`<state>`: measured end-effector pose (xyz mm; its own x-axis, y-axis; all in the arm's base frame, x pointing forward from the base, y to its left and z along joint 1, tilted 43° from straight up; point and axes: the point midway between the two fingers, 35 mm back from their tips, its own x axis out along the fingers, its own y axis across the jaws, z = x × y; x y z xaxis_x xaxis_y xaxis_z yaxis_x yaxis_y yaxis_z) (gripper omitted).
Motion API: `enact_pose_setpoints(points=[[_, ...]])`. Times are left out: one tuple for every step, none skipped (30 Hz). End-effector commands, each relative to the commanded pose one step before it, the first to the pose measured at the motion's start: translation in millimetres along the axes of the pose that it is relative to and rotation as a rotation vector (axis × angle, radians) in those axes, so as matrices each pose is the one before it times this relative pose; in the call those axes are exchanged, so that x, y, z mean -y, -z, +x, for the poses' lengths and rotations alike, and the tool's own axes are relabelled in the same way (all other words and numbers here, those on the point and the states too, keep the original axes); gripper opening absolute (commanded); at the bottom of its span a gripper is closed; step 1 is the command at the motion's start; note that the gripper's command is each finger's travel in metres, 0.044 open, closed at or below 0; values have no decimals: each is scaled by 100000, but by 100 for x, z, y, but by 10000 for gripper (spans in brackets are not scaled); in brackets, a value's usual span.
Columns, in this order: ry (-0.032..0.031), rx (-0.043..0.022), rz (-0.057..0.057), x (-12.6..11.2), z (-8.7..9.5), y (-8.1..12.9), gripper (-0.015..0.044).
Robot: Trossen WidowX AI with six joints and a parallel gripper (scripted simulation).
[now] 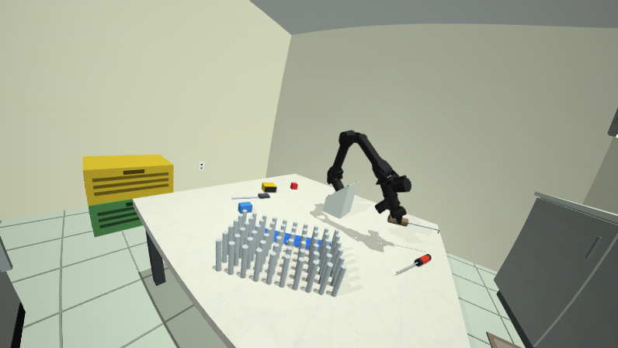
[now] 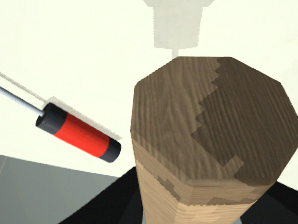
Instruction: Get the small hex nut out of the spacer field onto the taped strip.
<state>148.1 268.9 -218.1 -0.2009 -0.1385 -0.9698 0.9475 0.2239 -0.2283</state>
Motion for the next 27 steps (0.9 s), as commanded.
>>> enact_pose_setpoints(points=[[151,342,-295,21,646,-387,0],[-3,4,1,-7,105,-71,0],[-3,4,1,-6,105,-71,0],[-3,4,1,-6,105,-71,0],[-3,4,1,-6,105,-71,0],[-3,4,1,-5,104,-71,0],[-3,4,1,-5,104,-71,0],[-2,4,1,-4,104,-71,0],[-2,4,1,-4,104,-72,0],[-2,4,1,-3,104,-72,0],[-2,4,1,-3,103,-72,0],[-2,4,1,-2,103,-72,0],[-2,4,1,-2,103,-72,0],[-2,4,1,-1,103,-72,0],[-2,4,1,-1,103,-72,0],[-2,4,1,0,102,-73,0],[-2,4,1,0,102,-73,0],[-2,5,1,1,102,-73,0],[-2,5,1,1,102,-73,0],[-1,5,1,1,101,-73,0],[-1,5,1,2,101,-73,0],[-1,5,1,2,101,-73,0],[-1,5,1,3,101,-73,0],[-1,5,1,3,101,-74,0],[-1,5,1,4,100,-74,0],[-1,5,1,4,100,-74,0],[-1,5,1,5,100,-74,0]])
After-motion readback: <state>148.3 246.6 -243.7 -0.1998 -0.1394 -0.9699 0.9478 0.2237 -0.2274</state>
